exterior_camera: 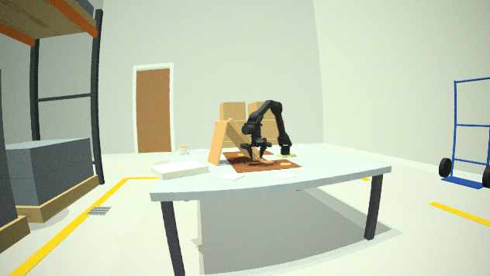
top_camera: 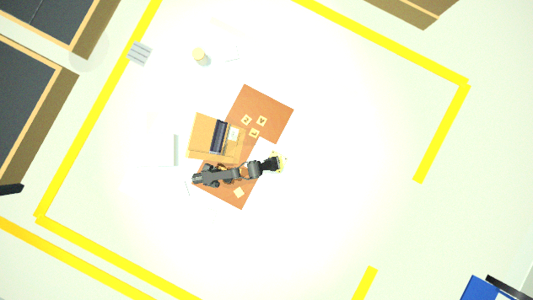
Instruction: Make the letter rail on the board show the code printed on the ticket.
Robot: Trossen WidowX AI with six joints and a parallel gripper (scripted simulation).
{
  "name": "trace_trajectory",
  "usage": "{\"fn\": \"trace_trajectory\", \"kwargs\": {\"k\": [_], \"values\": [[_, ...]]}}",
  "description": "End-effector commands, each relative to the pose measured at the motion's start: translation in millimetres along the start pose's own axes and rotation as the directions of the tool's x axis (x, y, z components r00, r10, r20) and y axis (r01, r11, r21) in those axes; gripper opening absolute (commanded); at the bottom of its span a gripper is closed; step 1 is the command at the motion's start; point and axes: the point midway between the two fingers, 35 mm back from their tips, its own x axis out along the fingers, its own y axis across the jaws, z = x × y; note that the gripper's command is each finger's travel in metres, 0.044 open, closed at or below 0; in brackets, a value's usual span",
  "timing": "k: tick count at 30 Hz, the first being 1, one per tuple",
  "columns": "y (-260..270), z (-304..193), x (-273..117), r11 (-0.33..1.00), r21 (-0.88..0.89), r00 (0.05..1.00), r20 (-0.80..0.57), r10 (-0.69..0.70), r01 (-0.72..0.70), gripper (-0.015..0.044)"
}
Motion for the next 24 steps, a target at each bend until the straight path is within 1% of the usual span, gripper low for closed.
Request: {"fn": "trace_trajectory", "kwargs": {"k": [1,12,24], "values": [[-5,-5,-11,0.999,-0.002,0.999,0.011,-0.046,0.046,0.0],[-23,9,-27,0.99,-0.005,0.984,0.113,-0.14,0.141,0.0],[-49,22,-54,0.963,0.016,0.93,0.253,-0.265,0.27,0.0]]}}
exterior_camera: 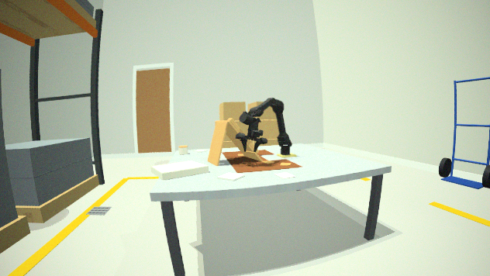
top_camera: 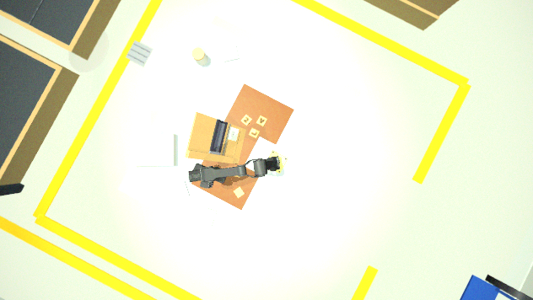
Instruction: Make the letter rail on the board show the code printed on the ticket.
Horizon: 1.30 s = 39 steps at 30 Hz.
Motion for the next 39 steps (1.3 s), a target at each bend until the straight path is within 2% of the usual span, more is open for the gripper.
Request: {"fn": "trace_trajectory", "kwargs": {"k": [1,19,39], "values": [[-10,6,-8,0.999,-0.006,0.998,0.047,-0.044,0.044,0.0],[-57,30,-51,0.964,-0.009,0.934,0.252,-0.254,0.264,0.0],[-103,34,-120,0.862,0.021,0.778,0.42,-0.468,0.507,0.0]]}}
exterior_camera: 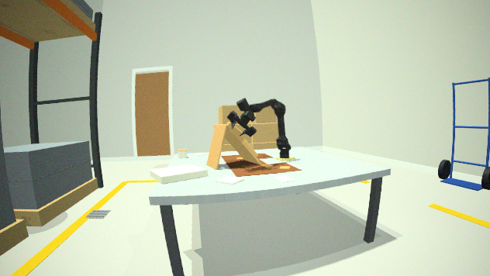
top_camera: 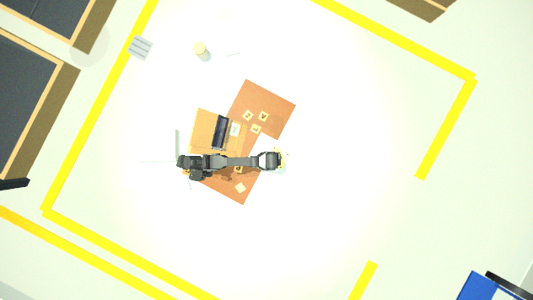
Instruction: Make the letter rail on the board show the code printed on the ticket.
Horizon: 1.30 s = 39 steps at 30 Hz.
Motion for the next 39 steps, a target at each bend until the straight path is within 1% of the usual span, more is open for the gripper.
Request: {"fn": "trace_trajectory", "kwargs": {"k": [1,9,15,19,27,39], "values": [[-15,2,-12,0.998,-0.016,0.998,0.03,-0.055,0.055,0.0],[-54,-3,-47,0.98,-0.04,0.978,0.077,-0.193,0.197,0.0],[-81,-9,-81,0.948,-0.065,0.947,0.105,-0.303,0.311,0.0],[-88,-17,-98,0.939,-0.057,0.939,0.093,-0.332,0.338,0.0],[-106,-60,-132,0.908,-0.052,0.908,-0.024,-0.418,0.416,0.0],[-102,-135,-157,0.894,0.17,0.904,-0.185,-0.385,0.415,0.0]]}}
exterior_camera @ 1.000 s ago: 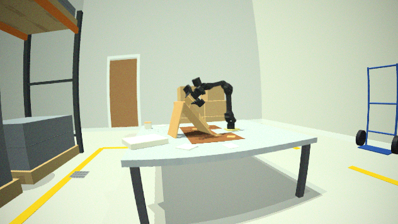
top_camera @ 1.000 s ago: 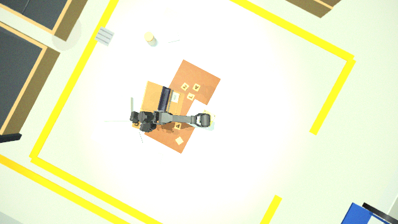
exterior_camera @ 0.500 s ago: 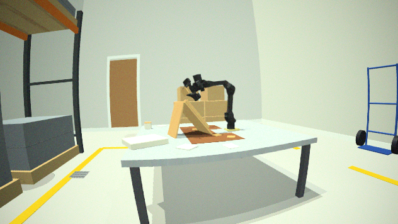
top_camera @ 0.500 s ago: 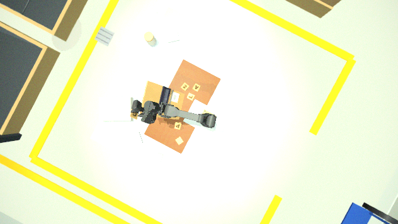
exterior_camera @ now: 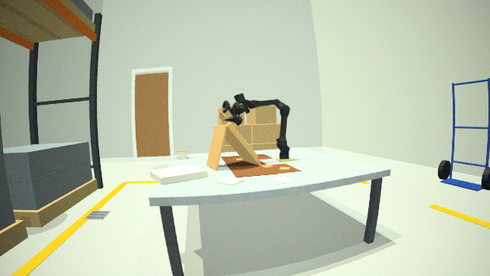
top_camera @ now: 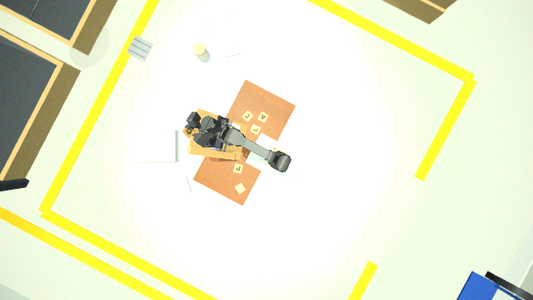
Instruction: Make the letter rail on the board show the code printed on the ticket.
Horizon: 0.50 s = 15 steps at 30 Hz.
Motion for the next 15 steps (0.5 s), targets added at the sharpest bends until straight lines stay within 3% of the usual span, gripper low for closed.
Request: {"fn": "trace_trajectory", "kwargs": {"k": [1,15], "values": [[-3,-19,-4,0.998,0.07,0.999,-0.035,0.007,-0.005,0.0],[-5,-102,-32,0.926,0.378,0.982,-0.177,0.058,0.013,0.0]]}}
